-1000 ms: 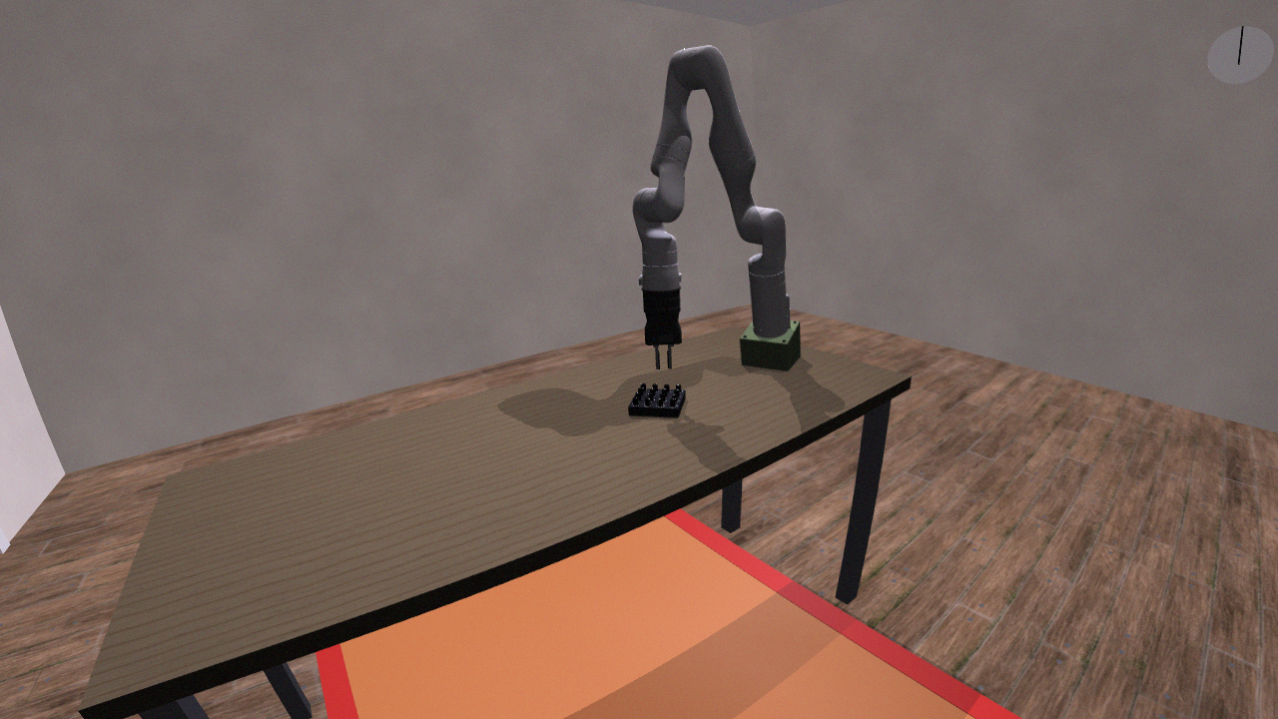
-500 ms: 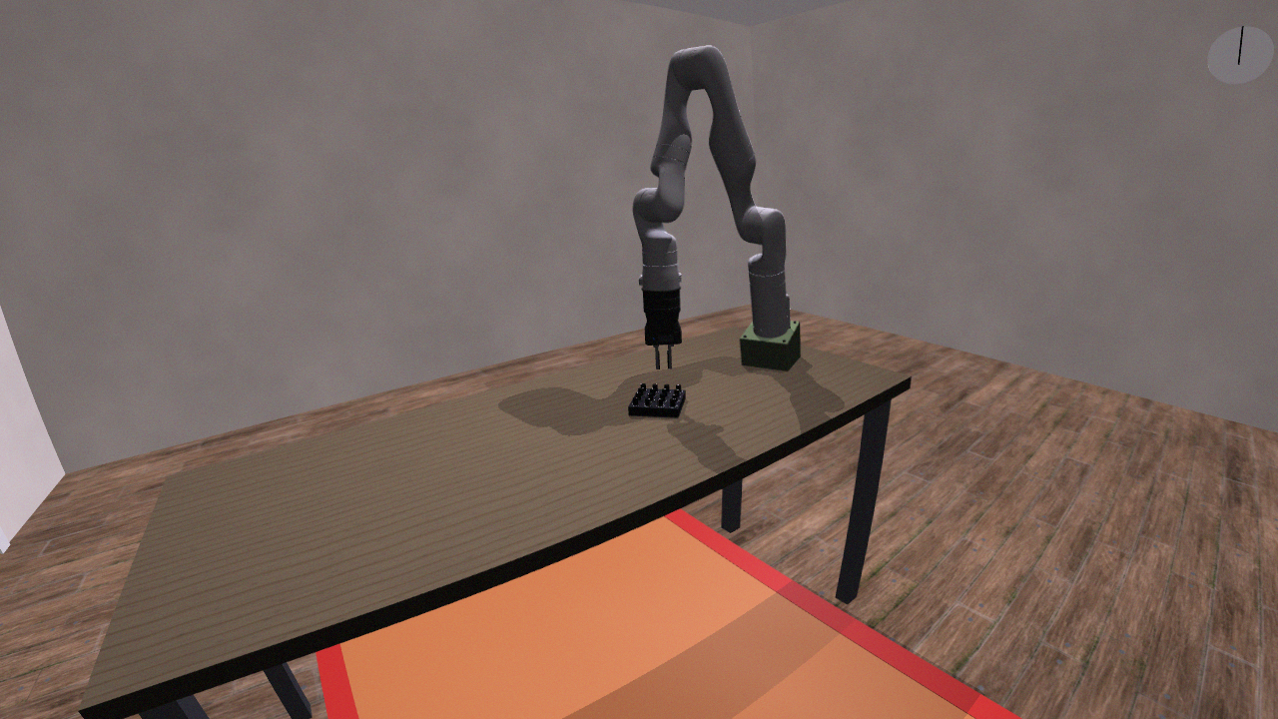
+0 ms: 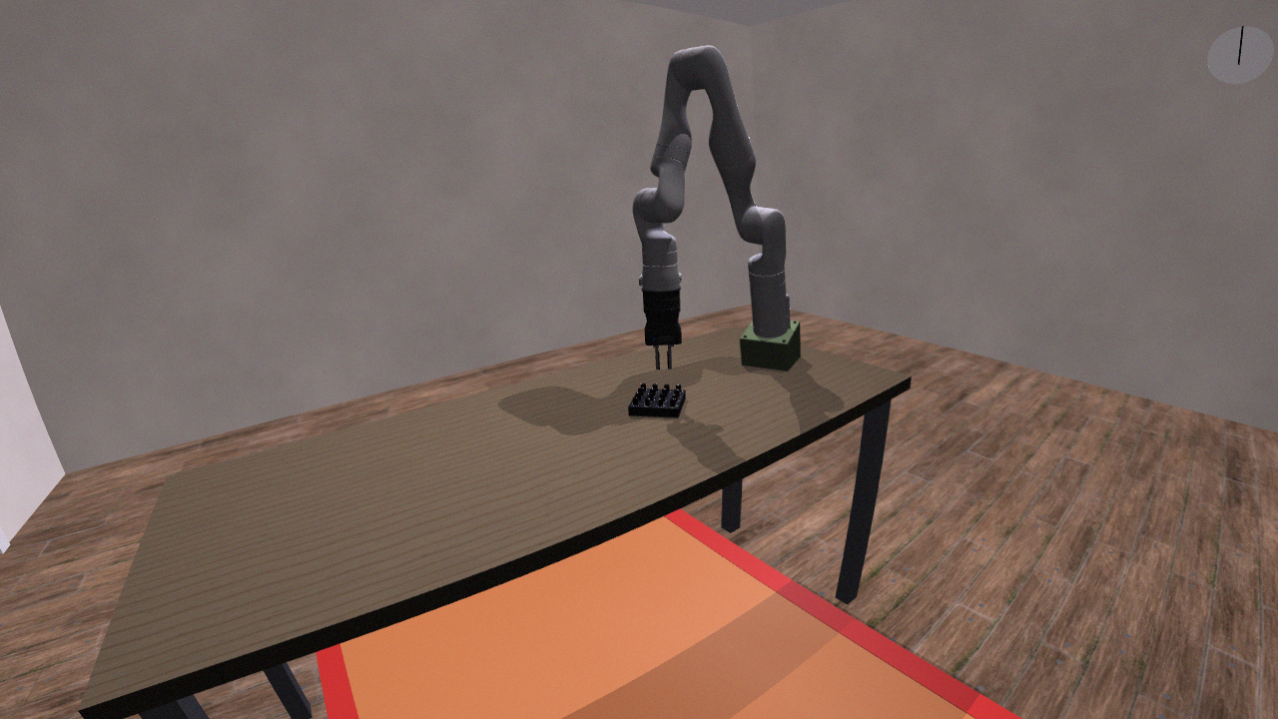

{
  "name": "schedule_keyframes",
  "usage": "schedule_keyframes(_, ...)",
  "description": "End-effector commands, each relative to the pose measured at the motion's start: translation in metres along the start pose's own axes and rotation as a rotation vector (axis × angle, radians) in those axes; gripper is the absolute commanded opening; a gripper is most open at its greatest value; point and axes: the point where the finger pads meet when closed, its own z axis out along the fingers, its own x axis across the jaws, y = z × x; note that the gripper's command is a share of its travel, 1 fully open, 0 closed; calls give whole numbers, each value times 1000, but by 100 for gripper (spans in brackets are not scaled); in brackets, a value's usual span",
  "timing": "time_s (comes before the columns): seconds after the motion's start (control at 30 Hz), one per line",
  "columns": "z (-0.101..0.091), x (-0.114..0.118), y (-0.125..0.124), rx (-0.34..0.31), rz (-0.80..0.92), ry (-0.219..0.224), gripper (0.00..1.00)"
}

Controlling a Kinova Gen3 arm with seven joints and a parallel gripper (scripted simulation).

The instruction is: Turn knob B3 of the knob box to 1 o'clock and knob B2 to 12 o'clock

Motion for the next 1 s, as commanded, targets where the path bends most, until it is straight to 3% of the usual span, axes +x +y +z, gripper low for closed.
schedule_keyframes(0.0,0,0,0,0,0,-1,46)
schedule_keyframes(0.97,31,0,-1,0,1,0,46)
